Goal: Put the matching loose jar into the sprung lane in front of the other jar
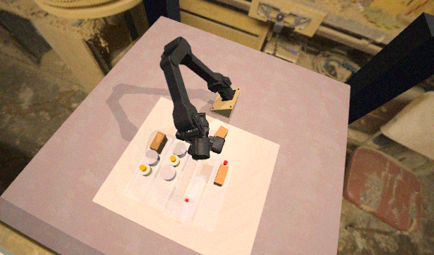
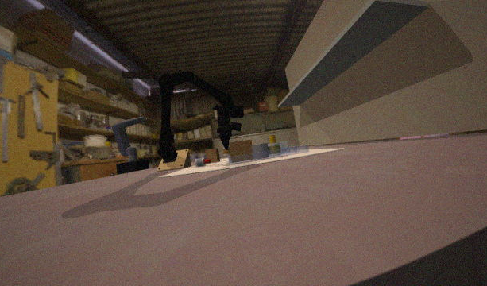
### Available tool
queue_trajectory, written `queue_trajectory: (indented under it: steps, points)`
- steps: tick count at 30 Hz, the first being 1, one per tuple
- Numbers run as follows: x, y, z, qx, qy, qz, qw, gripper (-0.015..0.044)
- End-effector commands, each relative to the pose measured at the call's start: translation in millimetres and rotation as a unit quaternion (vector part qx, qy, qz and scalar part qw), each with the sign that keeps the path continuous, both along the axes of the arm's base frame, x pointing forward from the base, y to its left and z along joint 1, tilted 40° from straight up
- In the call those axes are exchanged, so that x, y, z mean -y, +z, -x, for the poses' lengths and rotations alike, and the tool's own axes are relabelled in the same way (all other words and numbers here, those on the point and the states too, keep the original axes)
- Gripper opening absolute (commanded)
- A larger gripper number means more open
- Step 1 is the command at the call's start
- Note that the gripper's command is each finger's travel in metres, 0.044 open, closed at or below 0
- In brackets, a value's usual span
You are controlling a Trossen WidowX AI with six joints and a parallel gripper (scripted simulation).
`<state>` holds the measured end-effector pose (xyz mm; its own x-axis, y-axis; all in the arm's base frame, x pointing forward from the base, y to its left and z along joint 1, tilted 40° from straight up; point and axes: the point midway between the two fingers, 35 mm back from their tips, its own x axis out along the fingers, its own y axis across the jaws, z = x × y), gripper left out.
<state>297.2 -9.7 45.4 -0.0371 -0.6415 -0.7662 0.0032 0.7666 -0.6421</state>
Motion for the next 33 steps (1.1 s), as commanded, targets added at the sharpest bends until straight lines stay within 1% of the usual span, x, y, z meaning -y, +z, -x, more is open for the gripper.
queue_trajectory:
  steps: [1, 33]
  points:
    - [-1, 2, -8, 0.012, 0.003, 0.000, 1.000, 0.0000]
    - [-1, 4, -19, 0.012, 0.003, 0.000, 1.000, 0.0000]
